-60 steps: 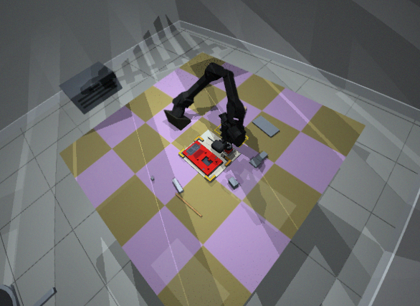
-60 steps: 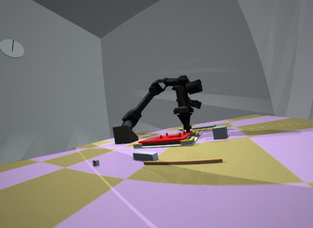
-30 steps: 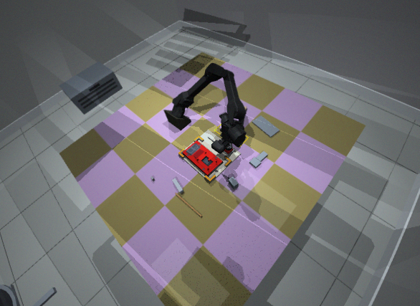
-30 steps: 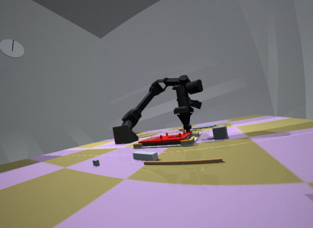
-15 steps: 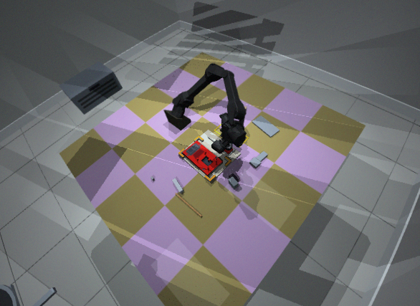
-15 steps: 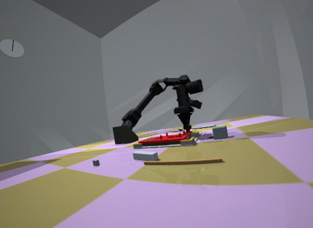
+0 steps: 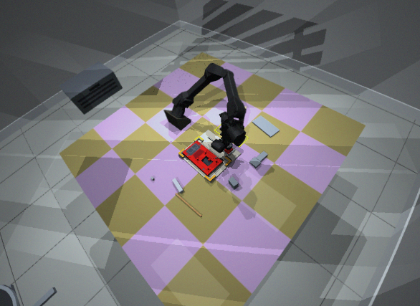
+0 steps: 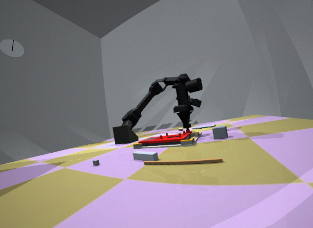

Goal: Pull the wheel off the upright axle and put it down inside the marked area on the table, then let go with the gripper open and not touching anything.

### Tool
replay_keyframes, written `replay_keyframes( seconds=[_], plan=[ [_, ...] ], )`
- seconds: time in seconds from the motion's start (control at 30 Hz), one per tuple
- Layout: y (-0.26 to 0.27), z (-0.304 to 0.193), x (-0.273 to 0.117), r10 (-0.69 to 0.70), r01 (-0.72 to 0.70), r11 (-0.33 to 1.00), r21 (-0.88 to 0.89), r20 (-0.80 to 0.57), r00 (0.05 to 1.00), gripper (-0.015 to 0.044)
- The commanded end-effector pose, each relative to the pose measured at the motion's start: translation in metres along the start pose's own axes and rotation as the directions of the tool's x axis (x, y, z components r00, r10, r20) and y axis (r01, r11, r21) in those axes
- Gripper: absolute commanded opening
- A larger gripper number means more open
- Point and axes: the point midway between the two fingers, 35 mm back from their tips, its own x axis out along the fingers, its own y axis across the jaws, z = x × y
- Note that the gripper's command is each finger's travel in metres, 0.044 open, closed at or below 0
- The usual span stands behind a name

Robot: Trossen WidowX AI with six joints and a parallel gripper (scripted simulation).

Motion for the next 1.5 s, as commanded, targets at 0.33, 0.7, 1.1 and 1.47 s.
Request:
replay_keyframes(
  seconds=[0.33, 0.7, 1.1, 1.47],
  plan=[
    [-0.001, -0.001, -0.036, -0.011, 0.011, 1.000, 0.015, 0.038, 0.999, 0.0000],
    [0.010, -0.010, -0.051, -0.006, 0.005, 1.000, 0.024, 0.031, 0.999, 0.0000],
    [0.058, -0.037, -0.055, -0.009, 0.008, 1.000, 0.021, 0.033, 0.999, 0.0000],
    [0.094, -0.066, -0.055, -0.008, 0.007, 1.000, 0.017, 0.035, 0.999, 0.0000]
  ],
)
